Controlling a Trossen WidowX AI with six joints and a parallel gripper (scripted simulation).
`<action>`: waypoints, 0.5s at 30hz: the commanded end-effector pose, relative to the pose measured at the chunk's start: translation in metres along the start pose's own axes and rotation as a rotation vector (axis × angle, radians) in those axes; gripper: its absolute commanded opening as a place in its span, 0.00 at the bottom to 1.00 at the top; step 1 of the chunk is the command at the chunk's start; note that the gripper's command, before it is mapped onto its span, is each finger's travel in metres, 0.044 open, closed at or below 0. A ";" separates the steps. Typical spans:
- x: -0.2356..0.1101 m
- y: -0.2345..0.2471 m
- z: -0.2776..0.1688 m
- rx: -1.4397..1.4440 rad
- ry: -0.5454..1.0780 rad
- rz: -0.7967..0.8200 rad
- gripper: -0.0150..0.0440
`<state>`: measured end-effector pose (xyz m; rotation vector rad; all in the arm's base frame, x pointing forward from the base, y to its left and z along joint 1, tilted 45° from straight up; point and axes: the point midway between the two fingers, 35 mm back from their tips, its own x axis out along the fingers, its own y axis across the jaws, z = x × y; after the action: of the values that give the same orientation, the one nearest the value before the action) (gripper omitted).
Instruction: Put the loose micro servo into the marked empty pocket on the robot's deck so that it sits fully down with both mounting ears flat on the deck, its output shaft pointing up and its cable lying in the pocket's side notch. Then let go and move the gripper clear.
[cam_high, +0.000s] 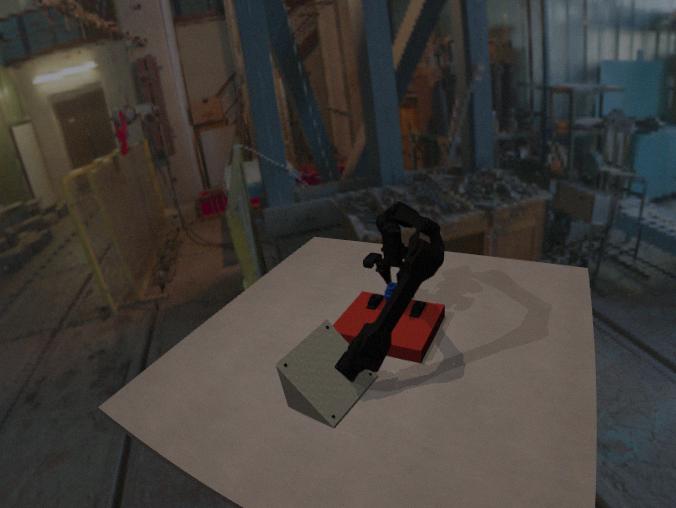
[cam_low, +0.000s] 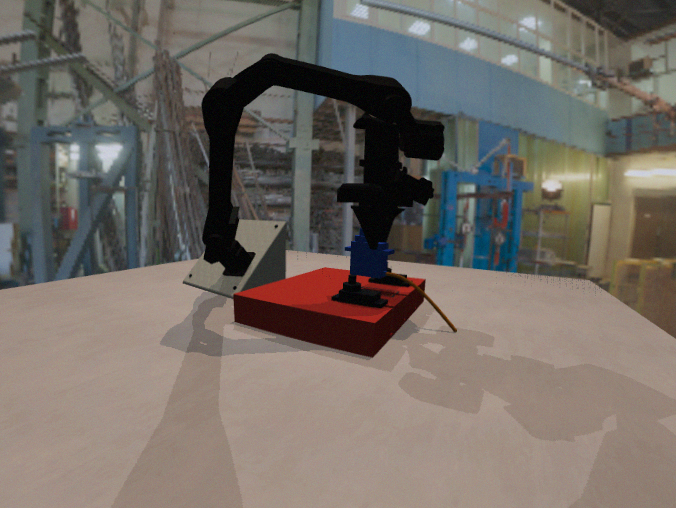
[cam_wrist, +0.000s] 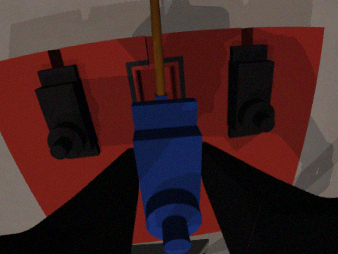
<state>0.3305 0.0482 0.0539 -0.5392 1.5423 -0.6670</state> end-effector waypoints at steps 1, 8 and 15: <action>-0.003 0.001 0.012 -0.027 -0.008 0.000 0.25; 0.000 0.001 0.017 -0.052 -0.009 0.000 0.25; 0.010 0.001 0.017 -0.052 -0.009 0.000 0.25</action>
<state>0.3475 0.0422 0.0486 -0.5735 1.5559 -0.6305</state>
